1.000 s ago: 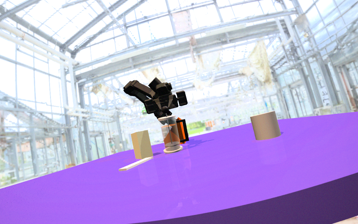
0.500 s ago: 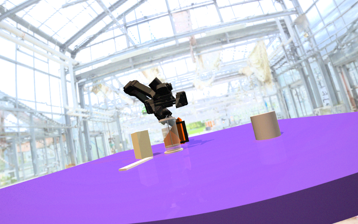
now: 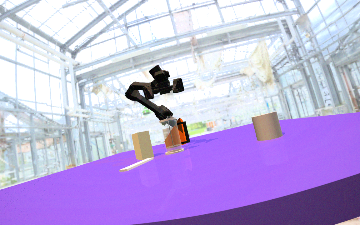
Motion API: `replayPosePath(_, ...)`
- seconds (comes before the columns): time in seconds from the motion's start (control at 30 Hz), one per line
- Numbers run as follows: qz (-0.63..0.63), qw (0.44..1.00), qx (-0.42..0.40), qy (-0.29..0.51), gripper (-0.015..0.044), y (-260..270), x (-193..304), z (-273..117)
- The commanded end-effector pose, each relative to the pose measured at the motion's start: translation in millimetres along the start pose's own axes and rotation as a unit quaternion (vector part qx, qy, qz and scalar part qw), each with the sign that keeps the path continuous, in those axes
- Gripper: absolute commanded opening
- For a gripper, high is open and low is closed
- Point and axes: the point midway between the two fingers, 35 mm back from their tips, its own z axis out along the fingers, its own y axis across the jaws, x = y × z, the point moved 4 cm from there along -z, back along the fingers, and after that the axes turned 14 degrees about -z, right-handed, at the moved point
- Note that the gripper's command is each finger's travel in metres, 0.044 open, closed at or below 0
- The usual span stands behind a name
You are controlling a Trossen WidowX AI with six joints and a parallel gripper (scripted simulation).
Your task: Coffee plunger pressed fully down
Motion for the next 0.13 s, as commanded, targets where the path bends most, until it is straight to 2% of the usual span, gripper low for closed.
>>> replayPosePath(0.0, 0.003, 1.000, 0.002, 0.000, 0.0440, -1.9, -1.3, -2.7)
replayPosePath(0.1, 0.003, 1.000, 0.002, 0.000, 0.0440, -1.9, -1.3, -2.7)
